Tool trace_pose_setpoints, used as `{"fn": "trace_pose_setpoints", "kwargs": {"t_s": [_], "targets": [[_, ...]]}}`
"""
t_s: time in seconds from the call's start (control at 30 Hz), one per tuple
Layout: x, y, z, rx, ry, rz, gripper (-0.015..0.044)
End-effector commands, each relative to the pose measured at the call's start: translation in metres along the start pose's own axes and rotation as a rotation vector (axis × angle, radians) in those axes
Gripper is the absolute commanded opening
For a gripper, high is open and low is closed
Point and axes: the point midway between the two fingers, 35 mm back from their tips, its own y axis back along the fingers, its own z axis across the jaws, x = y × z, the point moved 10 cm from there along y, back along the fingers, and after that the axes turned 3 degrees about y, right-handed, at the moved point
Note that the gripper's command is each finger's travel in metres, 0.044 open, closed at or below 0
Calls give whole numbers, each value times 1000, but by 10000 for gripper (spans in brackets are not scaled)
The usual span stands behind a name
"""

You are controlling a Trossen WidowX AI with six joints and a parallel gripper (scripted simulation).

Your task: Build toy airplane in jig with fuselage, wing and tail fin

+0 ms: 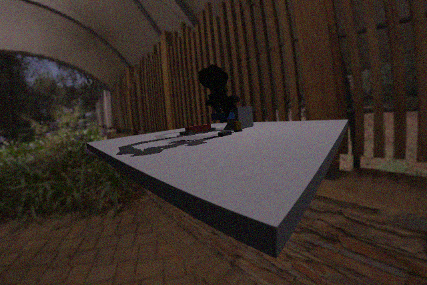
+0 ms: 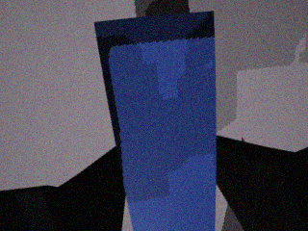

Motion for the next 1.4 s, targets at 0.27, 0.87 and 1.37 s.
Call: {"fn": "trace_pose_setpoints", "kwargs": {"t_s": [0.27,0.87,1.37], "targets": [[2,39,0,14,-3,13,0],[2,62,-31,19,132,22,0],[5,63,-81,10,369,22,0]]}}
